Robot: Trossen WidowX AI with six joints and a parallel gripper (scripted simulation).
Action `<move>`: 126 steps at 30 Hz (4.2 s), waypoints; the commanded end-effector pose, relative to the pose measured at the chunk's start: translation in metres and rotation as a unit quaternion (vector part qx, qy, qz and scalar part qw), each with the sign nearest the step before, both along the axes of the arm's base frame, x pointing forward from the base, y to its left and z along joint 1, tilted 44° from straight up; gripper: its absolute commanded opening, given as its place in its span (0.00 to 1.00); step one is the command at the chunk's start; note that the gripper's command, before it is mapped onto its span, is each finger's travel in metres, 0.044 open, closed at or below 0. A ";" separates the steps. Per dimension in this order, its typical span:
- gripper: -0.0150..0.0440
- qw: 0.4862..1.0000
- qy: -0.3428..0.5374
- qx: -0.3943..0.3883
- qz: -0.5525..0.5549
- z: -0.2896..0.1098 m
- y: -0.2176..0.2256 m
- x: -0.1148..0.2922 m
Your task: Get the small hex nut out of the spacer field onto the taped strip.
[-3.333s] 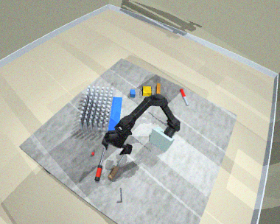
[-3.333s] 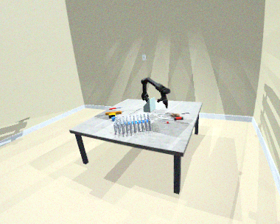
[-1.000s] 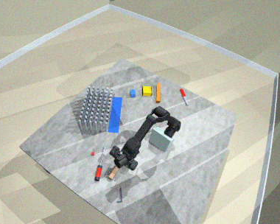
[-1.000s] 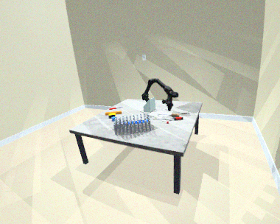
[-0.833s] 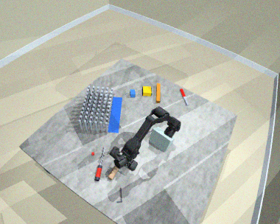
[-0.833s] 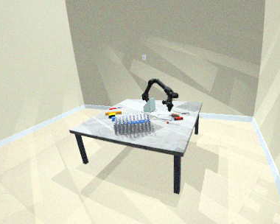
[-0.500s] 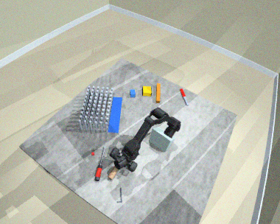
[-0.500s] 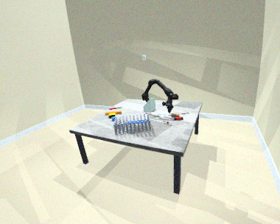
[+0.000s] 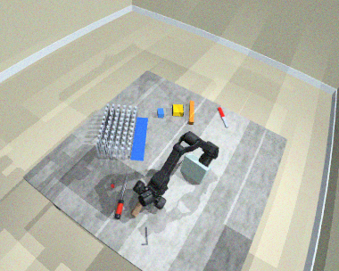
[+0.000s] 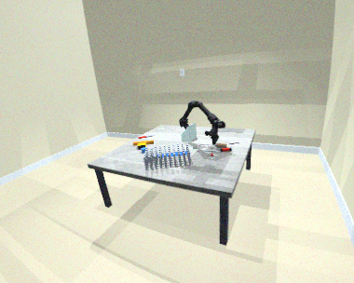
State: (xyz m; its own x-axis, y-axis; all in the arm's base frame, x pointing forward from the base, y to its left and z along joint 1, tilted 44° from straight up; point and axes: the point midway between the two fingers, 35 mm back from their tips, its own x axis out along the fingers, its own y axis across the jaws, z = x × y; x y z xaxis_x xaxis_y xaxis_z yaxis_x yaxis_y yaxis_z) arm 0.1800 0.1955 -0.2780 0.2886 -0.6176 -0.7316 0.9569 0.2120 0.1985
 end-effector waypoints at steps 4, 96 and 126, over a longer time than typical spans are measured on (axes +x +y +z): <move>0.46 1.000 0.000 -0.002 0.003 -0.002 -0.003 0.000; 0.25 0.965 0.170 0.024 0.196 0.082 -0.064 -0.008; 0.25 0.968 0.154 0.033 0.197 0.060 -0.086 -0.013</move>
